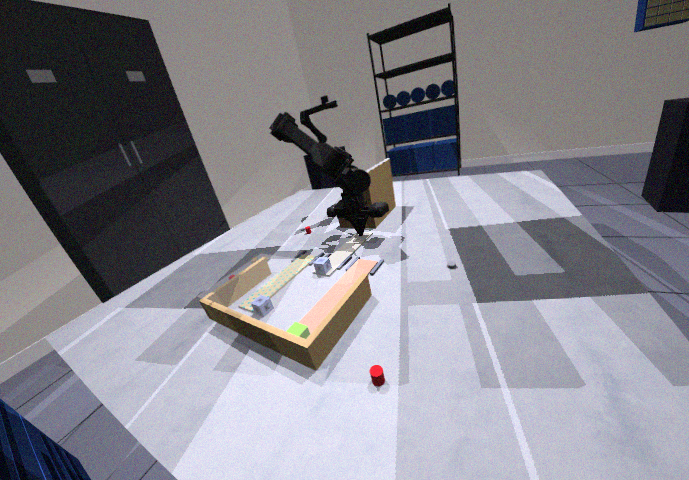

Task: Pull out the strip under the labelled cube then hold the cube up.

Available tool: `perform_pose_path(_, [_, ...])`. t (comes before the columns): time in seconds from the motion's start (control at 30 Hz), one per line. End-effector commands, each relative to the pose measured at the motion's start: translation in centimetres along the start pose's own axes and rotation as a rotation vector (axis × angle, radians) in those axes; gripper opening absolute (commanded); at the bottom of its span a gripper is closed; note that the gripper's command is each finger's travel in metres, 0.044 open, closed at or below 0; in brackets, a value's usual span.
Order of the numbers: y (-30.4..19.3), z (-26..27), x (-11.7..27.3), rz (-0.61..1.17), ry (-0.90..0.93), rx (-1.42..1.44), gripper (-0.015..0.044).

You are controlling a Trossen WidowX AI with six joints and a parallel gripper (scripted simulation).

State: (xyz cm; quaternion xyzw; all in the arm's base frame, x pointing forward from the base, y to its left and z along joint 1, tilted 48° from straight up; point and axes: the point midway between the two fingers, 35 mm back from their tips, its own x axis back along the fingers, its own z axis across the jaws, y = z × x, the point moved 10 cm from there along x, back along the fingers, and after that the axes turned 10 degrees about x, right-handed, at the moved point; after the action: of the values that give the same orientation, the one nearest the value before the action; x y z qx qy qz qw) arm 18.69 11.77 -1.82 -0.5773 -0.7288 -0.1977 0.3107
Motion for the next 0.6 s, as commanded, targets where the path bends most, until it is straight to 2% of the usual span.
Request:
perform_pose_path(0.0, [-0.5,-0.1,-0.4,0.027,0.002,0.006,0.0])
perform_pose_path(0.2, [-0.5,-0.1,-0.4,0.027,0.002,0.006,0.0])
perform_pose_path(0.37, [0.5,0.0,4.0,0.025,0.005,0.005,0.0])
perform_pose_path(0.53, [0.5,0.0,4.2,0.026,0.005,0.006,0.0])
perform_pose_path(0.57, [0.7,-0.1,4.2,0.026,0.005,0.011,0.0026])
